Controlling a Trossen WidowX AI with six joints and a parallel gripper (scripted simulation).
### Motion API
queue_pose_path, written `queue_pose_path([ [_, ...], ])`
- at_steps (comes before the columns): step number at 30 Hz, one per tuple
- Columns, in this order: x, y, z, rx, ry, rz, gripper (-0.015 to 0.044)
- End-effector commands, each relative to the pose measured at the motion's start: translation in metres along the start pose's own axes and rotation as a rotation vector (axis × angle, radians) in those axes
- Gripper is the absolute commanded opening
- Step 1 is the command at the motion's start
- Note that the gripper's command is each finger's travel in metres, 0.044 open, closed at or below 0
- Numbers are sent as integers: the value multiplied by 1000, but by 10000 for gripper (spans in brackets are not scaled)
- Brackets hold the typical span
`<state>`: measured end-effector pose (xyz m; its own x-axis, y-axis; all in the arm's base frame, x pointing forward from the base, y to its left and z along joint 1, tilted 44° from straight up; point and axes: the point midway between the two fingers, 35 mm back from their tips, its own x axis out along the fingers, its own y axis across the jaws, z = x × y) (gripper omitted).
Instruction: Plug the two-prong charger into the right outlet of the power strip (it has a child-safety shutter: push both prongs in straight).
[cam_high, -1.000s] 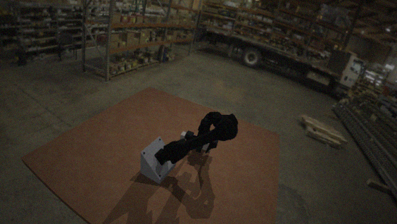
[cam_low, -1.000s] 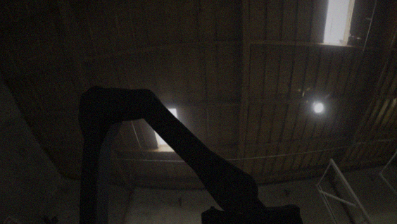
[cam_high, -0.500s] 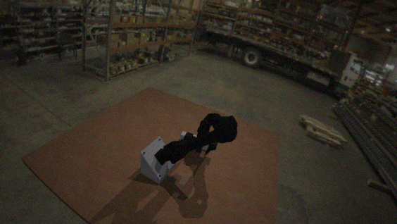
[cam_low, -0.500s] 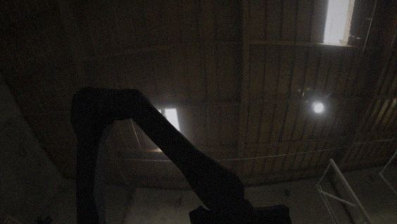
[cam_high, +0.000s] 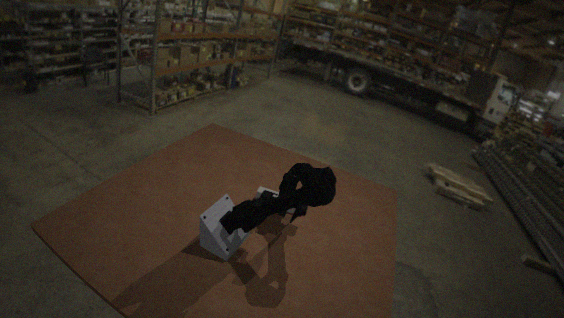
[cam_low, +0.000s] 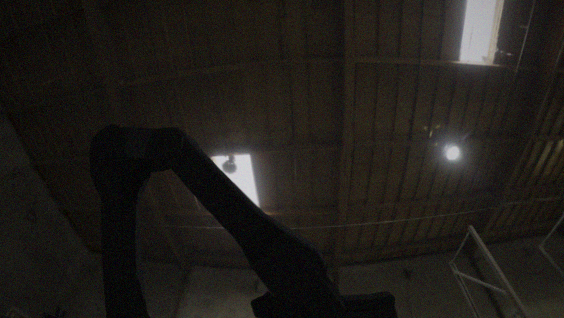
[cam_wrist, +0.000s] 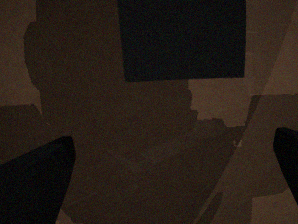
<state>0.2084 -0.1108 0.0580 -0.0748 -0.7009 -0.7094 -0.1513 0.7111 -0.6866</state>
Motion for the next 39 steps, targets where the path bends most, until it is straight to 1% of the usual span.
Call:
queue_pose_path([
  [1,1,0,-8,-2,1,-2,440],
  [4,1,0,-9,-2,1,-2,440],
  [6,-4,0,-3,1,-31,1,440],
  [16,-69,0,9,-2,-527,3,440],
  [18,-78,0,9,-4,-593,0,440],
  [39,-79,0,9,-4,-601,0,440],
])
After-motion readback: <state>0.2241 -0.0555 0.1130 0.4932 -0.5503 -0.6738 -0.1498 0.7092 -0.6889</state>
